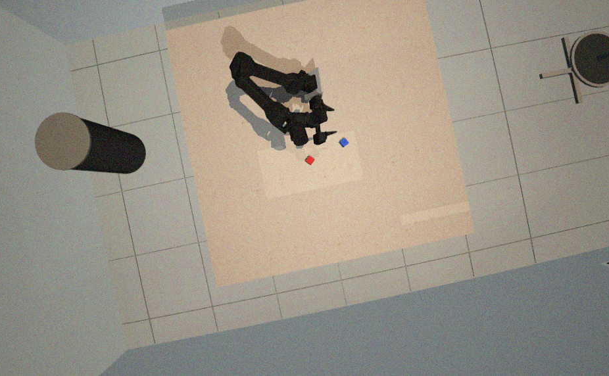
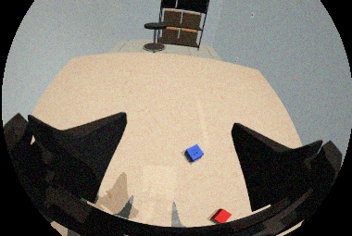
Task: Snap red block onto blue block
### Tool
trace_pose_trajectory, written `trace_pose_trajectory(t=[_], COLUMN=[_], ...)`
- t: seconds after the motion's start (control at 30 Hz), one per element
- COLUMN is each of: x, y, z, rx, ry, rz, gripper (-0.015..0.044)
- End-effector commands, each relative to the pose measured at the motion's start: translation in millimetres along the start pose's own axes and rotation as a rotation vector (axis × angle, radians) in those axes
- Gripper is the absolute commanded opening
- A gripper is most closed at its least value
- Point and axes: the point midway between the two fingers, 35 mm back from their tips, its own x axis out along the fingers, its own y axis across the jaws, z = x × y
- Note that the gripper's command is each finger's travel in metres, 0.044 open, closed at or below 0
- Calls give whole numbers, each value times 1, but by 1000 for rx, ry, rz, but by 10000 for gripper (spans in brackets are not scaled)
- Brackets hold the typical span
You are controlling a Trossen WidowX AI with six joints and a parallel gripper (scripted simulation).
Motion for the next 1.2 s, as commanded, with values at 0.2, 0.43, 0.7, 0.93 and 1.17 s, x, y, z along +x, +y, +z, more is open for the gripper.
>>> trace_pose_trajectory(t=[0.2, 0.43, 0.7, 0.93, 1.17], x=[-17, -25, -26, -11, -6], y=[-96, -130, -129, -127, -126], z=[-114, -141, -141, -173, -187], rx=[595, 687, 687, 687, 687], ry=[840, 1082, 1082, 1083, 1084], rz=[-232, -388, -388, -389, -390], gripper=[440, 440, 440, 440, 440])
